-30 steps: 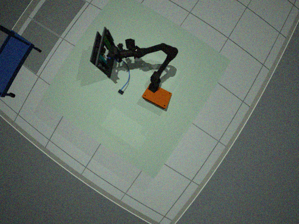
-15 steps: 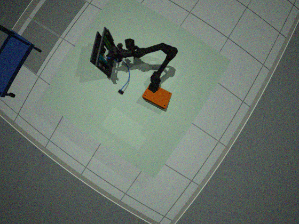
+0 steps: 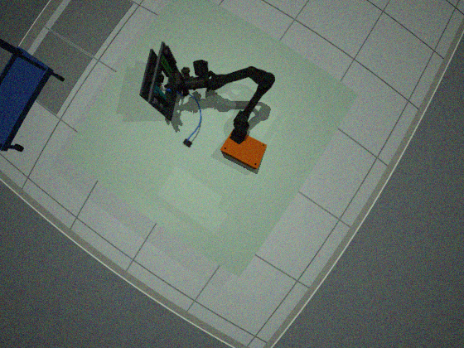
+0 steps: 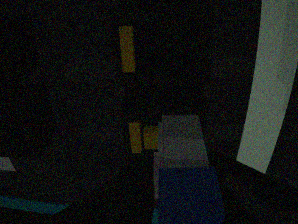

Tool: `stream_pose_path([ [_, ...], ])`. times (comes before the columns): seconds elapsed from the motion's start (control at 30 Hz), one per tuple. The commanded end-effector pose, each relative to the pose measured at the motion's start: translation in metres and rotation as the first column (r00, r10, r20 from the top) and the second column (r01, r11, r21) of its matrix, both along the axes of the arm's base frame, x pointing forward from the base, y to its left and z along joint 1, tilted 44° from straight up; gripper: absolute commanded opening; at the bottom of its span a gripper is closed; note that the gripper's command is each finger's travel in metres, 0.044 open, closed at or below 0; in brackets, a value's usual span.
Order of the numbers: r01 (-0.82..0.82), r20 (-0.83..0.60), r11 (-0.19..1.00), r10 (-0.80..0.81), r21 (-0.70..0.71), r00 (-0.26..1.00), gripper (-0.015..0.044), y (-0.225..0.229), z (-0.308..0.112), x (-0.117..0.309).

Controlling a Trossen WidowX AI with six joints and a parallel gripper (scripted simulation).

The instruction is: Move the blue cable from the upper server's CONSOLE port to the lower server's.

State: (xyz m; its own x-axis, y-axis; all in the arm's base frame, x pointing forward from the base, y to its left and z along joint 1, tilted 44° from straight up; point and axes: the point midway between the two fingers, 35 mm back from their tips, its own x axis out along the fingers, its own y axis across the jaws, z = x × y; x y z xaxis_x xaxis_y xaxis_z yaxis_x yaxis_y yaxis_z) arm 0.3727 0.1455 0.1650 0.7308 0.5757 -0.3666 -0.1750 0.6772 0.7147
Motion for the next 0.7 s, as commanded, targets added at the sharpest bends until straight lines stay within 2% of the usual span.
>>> stream_pose_path([
  [0.0, 0.000, 0.000, 1.000, 0.000, 0.004, 1.000, 0.0000, 0.0011, 0.0004, 0.0015],
  [0.67, -0.001, 0.001, 1.000, 0.001, 0.005, 1.000, 0.0000, 0.0024, -0.0003, 0.0050],
])
